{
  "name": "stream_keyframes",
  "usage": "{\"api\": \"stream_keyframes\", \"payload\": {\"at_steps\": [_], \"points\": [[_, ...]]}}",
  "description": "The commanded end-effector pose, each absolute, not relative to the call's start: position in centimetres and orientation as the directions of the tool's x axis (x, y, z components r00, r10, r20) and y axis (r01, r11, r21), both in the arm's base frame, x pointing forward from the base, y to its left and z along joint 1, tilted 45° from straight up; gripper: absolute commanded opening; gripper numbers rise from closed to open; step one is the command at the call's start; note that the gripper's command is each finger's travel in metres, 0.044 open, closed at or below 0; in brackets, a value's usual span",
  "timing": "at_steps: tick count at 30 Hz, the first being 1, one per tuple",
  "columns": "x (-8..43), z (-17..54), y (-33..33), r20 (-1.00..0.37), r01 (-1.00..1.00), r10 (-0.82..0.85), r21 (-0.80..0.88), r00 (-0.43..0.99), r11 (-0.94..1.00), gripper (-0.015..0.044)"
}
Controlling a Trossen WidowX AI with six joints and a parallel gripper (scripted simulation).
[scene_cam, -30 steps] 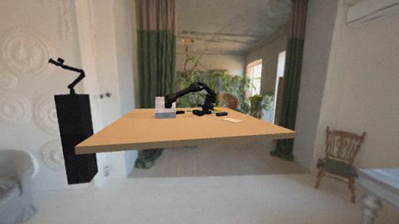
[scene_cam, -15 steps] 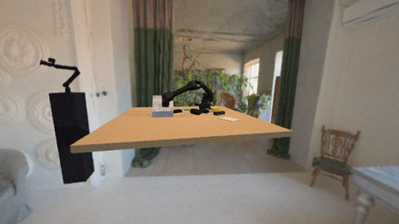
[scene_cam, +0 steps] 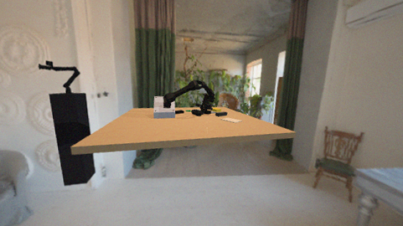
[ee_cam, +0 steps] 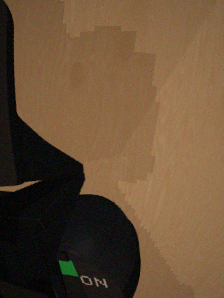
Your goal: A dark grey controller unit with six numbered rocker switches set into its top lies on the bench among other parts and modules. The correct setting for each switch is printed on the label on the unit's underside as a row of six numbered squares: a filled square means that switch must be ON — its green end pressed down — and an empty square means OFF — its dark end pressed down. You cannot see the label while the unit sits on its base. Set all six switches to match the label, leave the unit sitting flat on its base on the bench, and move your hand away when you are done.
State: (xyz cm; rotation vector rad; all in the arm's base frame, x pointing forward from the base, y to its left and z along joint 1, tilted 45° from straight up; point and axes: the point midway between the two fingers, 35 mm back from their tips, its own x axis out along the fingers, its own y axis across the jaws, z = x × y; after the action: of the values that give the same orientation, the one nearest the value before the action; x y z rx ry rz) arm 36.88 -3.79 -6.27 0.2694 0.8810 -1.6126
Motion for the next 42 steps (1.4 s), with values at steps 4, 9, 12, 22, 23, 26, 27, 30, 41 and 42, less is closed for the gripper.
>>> {"api": "stream_keyframes", "payload": {"at_steps": [4, 9, 12, 22, 23, 26, 27, 30, 41, 42], "points": [[35.7, -6.2, -4.0, -0.613, 0.914, -0.744, -0.405, -0.265, 0.008, 0.0], [35.2, -6.1, -4.2, -0.613, 0.914, -0.744, -0.406, -0.265, 0.008, 0.0], [34.9, -6.0, -4.2, -0.613, 0.914, -0.744, -0.406, -0.266, 0.008, 0.0], [34.9, -5.7, -4.1, -0.617, 0.922, -0.746, -0.386, -0.252, 0.008, 0.0], [35.2, -5.5, -3.8, -0.617, 0.922, -0.745, -0.387, -0.252, 0.009, 0.0], [36.8, -4.6, -2.1, -0.619, 0.919, -0.744, -0.393, -0.254, 0.014, 0.0], [37.3, -4.3, -1.5, -0.619, 0.918, -0.743, -0.395, -0.255, 0.014, 0.0], [38.4, -3.2, 0.1, -0.616, 0.916, -0.743, -0.402, -0.262, 0.011, 0.0], [37.3, -2.3, -0.3, -0.64, 0.944, -0.717, -0.319, -0.276, -0.078, 0.0], [36.9, -2.1, -0.5, -0.646, 0.949, -0.711, -0.3, -0.278, -0.098, 0.0]]}}
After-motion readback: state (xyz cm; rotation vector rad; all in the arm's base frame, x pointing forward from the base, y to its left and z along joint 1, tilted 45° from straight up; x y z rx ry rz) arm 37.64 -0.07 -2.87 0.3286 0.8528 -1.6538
